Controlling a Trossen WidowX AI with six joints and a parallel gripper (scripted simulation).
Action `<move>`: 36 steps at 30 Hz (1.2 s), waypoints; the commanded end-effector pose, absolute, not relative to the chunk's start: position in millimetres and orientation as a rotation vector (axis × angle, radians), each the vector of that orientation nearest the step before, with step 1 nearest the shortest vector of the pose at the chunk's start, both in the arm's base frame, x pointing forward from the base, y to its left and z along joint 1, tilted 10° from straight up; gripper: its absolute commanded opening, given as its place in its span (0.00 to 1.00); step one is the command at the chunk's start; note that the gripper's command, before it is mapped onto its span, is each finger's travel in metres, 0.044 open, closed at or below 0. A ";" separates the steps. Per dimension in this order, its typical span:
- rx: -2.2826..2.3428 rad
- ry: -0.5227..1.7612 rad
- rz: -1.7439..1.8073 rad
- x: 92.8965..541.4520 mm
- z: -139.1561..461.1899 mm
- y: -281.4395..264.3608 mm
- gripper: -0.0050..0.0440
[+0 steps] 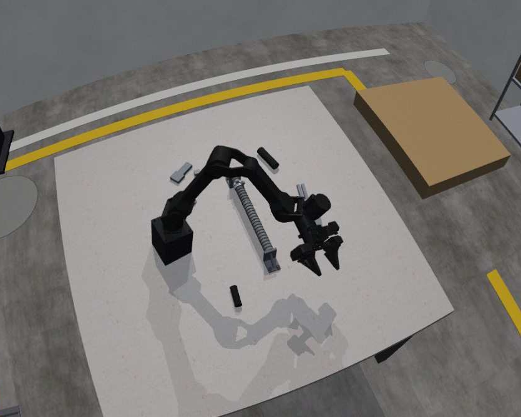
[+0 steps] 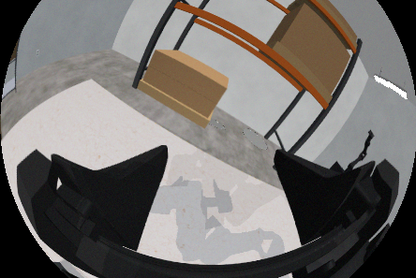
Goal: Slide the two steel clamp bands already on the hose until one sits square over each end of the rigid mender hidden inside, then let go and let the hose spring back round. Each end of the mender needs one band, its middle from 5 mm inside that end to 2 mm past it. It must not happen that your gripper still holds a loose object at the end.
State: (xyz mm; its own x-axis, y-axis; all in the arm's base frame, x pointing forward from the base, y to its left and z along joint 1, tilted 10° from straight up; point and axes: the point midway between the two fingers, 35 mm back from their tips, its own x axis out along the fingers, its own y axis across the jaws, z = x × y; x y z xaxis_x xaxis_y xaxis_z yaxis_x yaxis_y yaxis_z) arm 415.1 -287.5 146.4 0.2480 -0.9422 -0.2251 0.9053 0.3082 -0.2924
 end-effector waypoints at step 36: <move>-0.795 1.005 -0.257 420.1 102.7 -119.1 1.00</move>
